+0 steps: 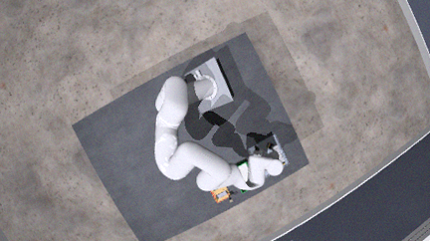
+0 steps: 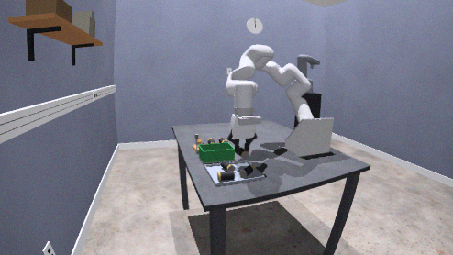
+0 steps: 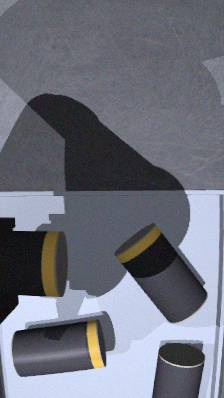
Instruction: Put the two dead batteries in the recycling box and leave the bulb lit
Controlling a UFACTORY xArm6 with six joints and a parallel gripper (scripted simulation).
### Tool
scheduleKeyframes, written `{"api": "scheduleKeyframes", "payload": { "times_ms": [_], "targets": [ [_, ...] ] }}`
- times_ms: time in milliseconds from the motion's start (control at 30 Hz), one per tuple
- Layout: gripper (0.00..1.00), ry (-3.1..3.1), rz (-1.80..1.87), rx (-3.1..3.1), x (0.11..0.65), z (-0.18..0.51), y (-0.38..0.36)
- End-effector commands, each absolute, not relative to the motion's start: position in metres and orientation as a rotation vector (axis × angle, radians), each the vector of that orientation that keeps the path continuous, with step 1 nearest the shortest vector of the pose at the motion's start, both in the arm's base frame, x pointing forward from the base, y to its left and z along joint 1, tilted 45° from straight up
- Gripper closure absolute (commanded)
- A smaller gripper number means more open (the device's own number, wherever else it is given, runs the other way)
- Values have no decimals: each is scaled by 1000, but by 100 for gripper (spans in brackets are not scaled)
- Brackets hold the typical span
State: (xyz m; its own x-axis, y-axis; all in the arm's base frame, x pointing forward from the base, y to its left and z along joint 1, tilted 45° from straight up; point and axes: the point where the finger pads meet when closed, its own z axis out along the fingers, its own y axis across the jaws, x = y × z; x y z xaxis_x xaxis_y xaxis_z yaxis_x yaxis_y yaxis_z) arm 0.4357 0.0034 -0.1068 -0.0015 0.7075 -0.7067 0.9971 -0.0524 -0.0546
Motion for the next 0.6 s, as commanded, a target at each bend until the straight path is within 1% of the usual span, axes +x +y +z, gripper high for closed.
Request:
{"api": "scheduleKeyframes", "payload": {
  "times_ms": [0, 333, 567],
  "targets": [
    [72, 1756, -801, 1808, 437, -111, 0],
    [72, 1756, -801, 1808, 434, -135, -24],
    [72, 1756, -801, 1808, 434, -137, -27]
  ]
}}
